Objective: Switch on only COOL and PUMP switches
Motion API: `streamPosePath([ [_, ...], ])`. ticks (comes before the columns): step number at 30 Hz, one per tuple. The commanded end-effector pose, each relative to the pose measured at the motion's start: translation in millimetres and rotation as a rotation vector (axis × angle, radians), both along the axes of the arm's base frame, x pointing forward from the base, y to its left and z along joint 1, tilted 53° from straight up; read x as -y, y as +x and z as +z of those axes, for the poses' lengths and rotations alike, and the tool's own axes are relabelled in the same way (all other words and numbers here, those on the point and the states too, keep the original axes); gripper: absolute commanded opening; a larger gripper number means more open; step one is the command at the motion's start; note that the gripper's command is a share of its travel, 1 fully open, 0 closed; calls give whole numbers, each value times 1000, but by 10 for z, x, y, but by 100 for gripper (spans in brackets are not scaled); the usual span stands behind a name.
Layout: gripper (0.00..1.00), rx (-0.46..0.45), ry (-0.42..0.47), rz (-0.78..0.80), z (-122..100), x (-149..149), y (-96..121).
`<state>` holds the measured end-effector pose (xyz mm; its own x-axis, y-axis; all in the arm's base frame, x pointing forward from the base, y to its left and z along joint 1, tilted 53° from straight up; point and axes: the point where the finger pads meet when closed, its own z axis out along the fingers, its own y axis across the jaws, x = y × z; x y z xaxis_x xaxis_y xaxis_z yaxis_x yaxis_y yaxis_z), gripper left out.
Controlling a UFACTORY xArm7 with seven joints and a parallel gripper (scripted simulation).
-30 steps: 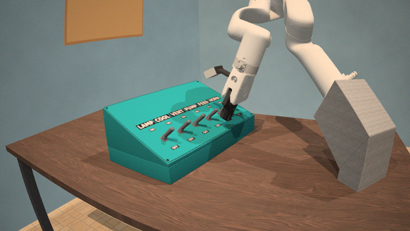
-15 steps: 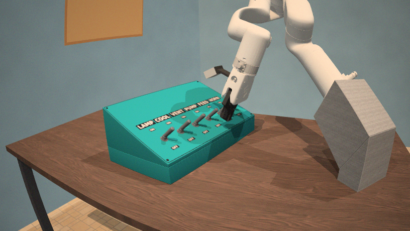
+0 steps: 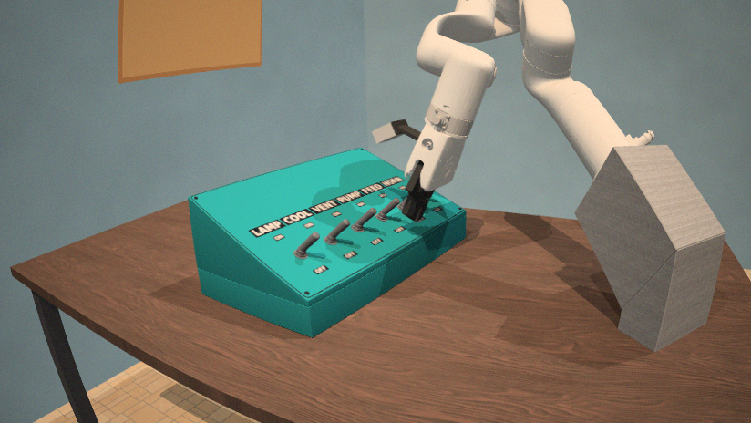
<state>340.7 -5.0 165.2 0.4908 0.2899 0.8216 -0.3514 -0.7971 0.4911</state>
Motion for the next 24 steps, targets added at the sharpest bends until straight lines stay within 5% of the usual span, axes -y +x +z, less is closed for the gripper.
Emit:
streamPosePath([
  [1,0,1,1,2,19,-13,12],
  [24,0,1,1,2,142,-57,85],
])
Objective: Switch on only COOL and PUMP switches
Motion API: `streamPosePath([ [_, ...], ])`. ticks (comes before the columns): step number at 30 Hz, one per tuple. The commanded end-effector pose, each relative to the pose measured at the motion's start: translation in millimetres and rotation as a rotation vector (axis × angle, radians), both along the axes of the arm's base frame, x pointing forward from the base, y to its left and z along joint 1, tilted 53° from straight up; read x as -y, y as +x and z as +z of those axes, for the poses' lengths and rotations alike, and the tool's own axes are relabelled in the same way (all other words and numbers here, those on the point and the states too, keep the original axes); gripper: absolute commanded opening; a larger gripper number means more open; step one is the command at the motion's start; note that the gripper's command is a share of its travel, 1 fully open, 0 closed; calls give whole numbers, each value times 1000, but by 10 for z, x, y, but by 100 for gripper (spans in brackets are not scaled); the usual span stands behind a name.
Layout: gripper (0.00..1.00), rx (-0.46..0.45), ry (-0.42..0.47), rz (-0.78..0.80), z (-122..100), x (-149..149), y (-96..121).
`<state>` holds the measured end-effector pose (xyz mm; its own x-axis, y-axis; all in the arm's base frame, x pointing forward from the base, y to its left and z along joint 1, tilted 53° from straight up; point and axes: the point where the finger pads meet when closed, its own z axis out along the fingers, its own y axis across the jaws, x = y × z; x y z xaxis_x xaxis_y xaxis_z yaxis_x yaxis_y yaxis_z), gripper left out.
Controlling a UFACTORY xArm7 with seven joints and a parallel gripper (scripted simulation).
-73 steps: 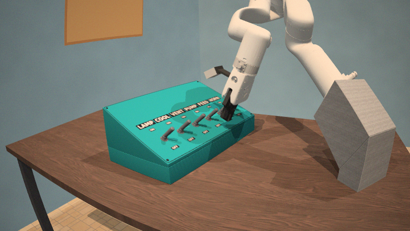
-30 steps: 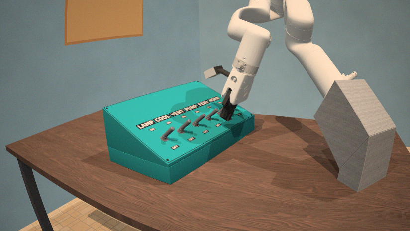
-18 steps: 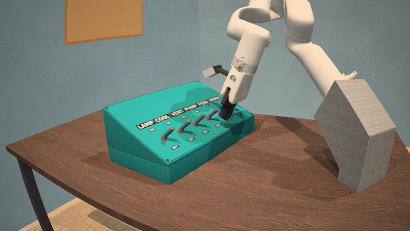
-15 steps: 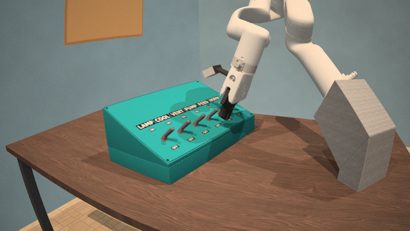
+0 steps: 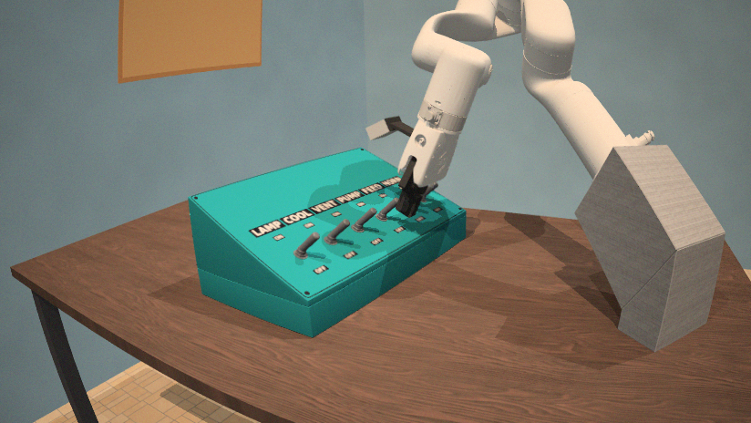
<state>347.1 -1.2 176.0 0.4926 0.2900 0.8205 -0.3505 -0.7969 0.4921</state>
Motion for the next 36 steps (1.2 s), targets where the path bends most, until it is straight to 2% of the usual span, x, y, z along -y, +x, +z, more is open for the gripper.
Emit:
streamPosePath([
  [1,0,3,1,2,42,-22,26],
  [36,0,3,1,2,191,-74,114],
])
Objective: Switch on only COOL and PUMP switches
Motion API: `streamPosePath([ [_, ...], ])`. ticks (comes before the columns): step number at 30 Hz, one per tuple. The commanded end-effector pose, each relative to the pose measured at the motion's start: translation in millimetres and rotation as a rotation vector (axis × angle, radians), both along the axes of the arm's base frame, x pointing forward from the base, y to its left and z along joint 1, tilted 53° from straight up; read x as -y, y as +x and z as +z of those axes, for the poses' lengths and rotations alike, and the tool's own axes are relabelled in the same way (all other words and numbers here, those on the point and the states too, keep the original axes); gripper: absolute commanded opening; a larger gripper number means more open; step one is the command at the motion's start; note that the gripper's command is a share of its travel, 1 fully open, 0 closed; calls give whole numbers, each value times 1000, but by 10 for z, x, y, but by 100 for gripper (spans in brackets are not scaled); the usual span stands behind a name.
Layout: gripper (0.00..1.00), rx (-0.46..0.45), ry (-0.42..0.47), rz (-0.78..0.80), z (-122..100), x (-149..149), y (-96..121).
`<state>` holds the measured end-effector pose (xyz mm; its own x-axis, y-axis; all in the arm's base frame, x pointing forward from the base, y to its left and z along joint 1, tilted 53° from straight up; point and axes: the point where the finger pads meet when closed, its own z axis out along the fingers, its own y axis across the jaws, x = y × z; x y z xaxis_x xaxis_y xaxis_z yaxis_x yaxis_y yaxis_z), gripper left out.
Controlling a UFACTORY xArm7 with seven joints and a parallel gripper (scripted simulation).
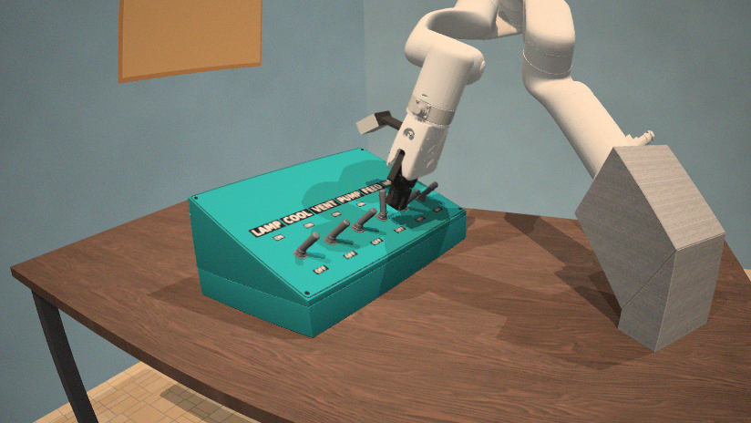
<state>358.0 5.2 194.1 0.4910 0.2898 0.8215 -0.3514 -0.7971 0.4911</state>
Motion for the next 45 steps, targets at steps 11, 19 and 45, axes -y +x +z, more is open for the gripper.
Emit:
streamPosePath([
  [11,0,1,1,2,10,-11,6],
  [19,0,1,1,2,4,-8,2],
  [45,0,2,0,2,-37,-83,-224],
])
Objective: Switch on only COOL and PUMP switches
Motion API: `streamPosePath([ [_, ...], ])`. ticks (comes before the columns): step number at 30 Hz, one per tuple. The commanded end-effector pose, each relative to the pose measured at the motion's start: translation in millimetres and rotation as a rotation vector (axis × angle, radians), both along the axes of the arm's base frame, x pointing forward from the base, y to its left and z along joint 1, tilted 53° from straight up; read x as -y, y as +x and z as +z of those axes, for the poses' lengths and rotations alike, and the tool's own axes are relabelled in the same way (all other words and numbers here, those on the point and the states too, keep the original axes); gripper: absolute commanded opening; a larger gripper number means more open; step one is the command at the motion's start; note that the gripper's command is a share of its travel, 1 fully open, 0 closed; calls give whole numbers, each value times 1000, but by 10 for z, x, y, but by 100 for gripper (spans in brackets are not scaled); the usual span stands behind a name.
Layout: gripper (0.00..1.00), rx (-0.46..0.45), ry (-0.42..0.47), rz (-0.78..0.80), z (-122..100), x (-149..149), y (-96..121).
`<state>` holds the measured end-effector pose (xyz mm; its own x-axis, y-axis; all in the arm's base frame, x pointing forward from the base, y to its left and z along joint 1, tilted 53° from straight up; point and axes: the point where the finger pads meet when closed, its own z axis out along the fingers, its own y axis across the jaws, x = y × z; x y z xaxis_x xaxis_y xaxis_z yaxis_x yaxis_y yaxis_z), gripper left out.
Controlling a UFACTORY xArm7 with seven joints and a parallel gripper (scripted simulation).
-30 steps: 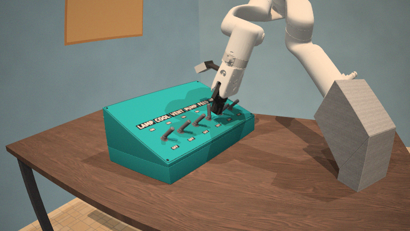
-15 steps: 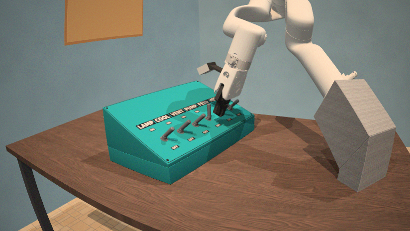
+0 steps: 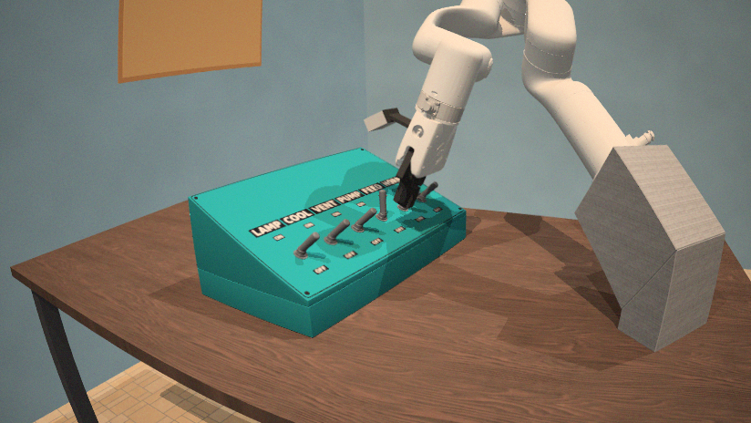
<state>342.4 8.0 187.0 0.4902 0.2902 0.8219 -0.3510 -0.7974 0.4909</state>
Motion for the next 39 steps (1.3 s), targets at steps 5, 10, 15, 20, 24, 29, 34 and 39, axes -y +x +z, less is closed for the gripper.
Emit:
streamPosePath([
  [5,0,1,0,1,92,-158,-225],
  [10,0,1,0,1,173,-307,-450],
  [15,0,1,0,1,252,-451,-667],
  [20,0,1,0,1,287,-516,-766],
  [24,0,1,0,1,311,-559,-831],
  [29,0,1,0,1,313,-563,-838],
  [34,0,8,-15,-5,319,-583,-824],
  [39,0,35,-75,-22,294,-720,-747],
])
